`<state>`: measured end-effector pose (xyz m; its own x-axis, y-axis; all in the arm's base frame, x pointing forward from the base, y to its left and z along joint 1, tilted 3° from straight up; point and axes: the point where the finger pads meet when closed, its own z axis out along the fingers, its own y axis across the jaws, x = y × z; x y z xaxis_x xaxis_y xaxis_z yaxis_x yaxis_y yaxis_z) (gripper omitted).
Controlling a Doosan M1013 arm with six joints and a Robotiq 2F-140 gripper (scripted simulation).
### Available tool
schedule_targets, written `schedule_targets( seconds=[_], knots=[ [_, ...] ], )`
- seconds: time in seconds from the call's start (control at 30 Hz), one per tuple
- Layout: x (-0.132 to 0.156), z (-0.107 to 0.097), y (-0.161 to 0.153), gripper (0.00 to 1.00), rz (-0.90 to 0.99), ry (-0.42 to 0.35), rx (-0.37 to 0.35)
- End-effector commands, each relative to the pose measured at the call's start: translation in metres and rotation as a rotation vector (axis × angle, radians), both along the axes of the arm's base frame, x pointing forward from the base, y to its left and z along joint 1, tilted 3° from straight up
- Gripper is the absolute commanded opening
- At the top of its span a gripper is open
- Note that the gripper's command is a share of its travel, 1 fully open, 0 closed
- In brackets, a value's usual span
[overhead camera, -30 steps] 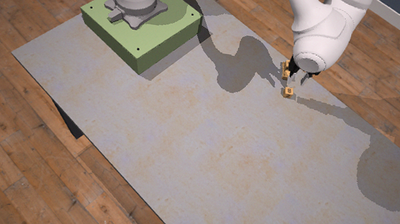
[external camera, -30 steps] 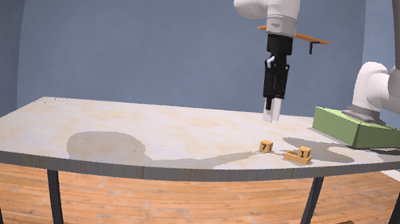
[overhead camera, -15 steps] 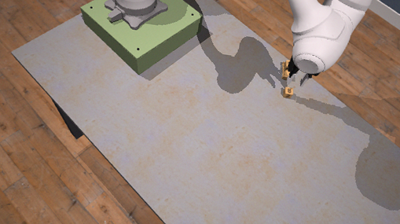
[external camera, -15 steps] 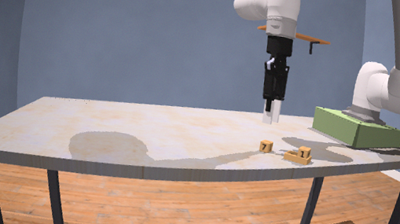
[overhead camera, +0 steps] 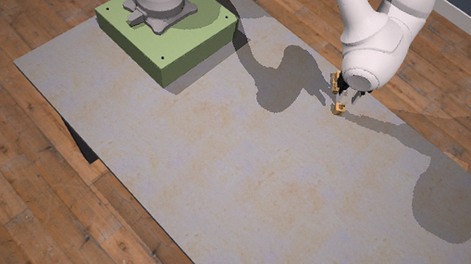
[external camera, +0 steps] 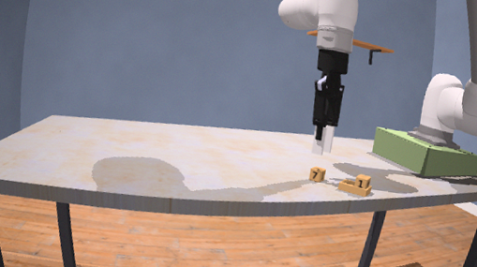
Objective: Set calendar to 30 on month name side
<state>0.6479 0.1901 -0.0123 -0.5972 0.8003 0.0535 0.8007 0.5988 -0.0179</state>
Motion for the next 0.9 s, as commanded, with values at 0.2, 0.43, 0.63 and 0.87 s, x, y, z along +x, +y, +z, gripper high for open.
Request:
schedule_targets(
  seconds=[0.2, 0.43, 0.63, 0.87],
  knots=[
    [-0.001, -0.013, 0.001, 0.35, 0.000, 0.000, 0.000],
    [-0.001, -0.021, 0.001, 0.35, 0.000, 0.000, 0.000],
    [-0.001, -0.027, 0.001, 0.35, 0.000, 0.000, 0.000],
    [-0.001, -0.029, 0.001, 0.35, 0.000, 0.000, 0.000]
  ],
)
